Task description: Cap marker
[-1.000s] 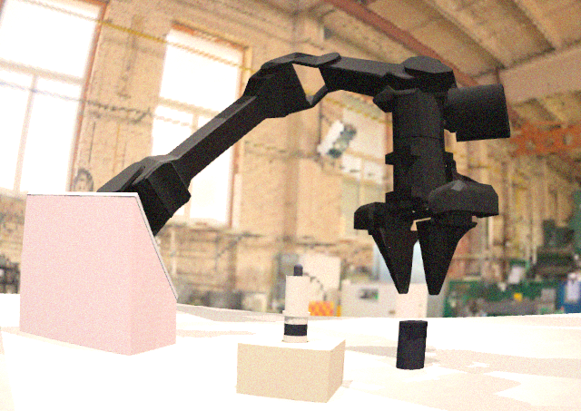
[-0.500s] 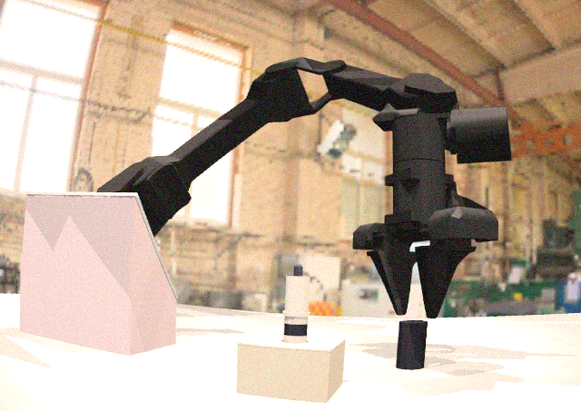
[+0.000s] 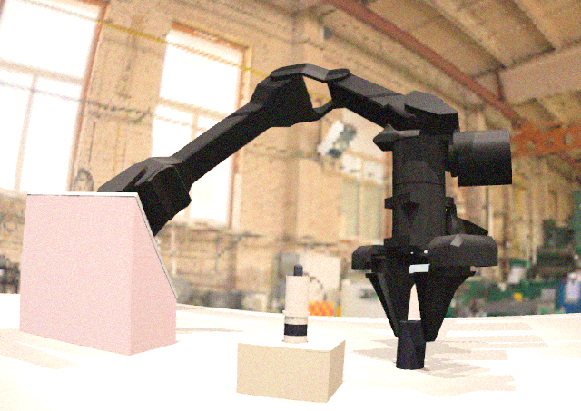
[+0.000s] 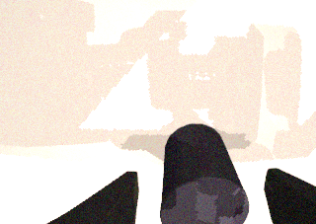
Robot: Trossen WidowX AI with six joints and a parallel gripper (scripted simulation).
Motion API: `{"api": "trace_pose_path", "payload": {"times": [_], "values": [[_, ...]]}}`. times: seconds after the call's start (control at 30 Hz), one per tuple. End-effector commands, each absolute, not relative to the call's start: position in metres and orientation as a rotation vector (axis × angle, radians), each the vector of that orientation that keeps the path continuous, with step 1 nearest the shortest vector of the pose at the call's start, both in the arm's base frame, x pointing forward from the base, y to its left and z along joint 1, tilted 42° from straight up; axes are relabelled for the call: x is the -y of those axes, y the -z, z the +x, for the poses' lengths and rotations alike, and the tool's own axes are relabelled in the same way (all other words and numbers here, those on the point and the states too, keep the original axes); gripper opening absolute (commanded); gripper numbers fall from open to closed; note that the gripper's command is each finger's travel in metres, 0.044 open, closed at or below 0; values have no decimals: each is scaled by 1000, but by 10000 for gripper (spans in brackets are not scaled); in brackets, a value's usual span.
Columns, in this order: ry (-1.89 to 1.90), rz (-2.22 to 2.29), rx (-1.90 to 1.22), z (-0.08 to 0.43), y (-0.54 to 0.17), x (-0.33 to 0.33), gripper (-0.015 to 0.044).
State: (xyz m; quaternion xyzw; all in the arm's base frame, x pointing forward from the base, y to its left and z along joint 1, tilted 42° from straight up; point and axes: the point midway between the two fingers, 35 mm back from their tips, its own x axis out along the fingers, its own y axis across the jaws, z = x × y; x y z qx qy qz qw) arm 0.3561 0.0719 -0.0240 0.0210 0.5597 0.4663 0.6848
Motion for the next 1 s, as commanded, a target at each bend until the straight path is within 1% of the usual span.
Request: {"api": "trace_pose_path", "payload": {"times": [0.0, 0.27, 0.43, 0.7, 0.77, 0.8, 0.97], "values": [[-1046, 56, -1259, 354, 31, -78, 253], [-1046, 56, -1259, 352, 37, -84, 253], [-1046, 56, -1259, 353, 37, -84, 122], [-1046, 56, -1259, 353, 37, -84, 69], [-1046, 56, -1259, 353, 36, -82, 16], [-1046, 56, -1259, 354, 34, -80, 0], [-1045, 55, -1260, 356, 22, -69, 0]]}}
